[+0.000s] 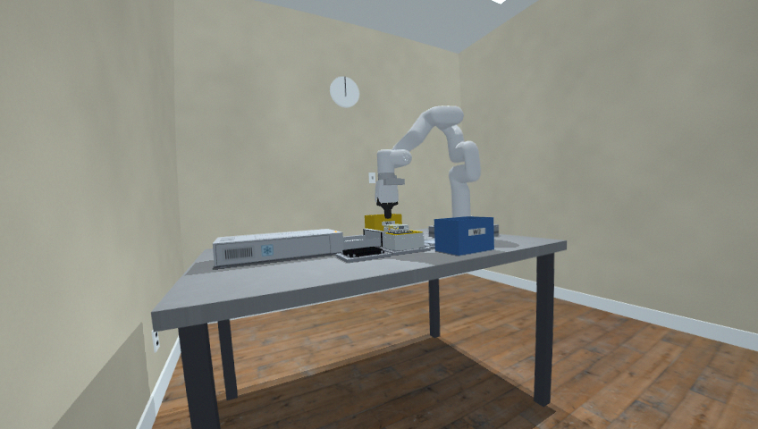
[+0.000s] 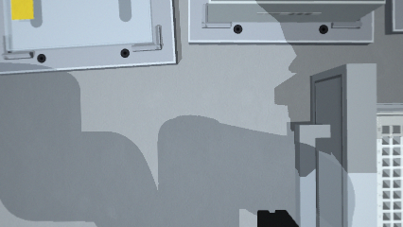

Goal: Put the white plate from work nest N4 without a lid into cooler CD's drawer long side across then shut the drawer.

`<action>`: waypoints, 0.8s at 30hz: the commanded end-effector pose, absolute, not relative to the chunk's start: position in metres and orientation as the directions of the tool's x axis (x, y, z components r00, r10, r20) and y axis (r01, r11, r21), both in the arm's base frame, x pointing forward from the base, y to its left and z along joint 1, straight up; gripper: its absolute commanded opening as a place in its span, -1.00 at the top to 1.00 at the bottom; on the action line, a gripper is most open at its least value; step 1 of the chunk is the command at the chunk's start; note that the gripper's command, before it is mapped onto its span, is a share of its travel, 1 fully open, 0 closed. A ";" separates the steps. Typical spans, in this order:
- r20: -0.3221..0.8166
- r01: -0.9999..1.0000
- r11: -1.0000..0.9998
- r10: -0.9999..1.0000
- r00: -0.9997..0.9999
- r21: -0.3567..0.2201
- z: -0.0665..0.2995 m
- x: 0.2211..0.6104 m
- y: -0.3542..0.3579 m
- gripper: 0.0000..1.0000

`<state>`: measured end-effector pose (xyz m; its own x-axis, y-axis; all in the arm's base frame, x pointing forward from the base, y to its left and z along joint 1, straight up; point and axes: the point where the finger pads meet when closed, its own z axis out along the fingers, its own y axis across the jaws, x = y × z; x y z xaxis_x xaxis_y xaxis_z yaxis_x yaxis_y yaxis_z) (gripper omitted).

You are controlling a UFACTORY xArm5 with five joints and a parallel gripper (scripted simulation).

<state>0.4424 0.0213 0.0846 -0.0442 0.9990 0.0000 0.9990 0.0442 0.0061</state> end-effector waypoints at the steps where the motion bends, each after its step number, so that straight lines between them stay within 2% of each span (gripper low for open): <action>1: -0.005 0.999 0.044 0.999 -0.044 0.009 0.086 0.443 0.021 1.00; 24: -0.005 0.999 0.044 0.999 -0.044 0.009 0.051 0.443 0.021 1.00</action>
<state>0.4420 0.0212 0.0561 -0.0442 0.9990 0.0000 0.9990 0.0442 0.0058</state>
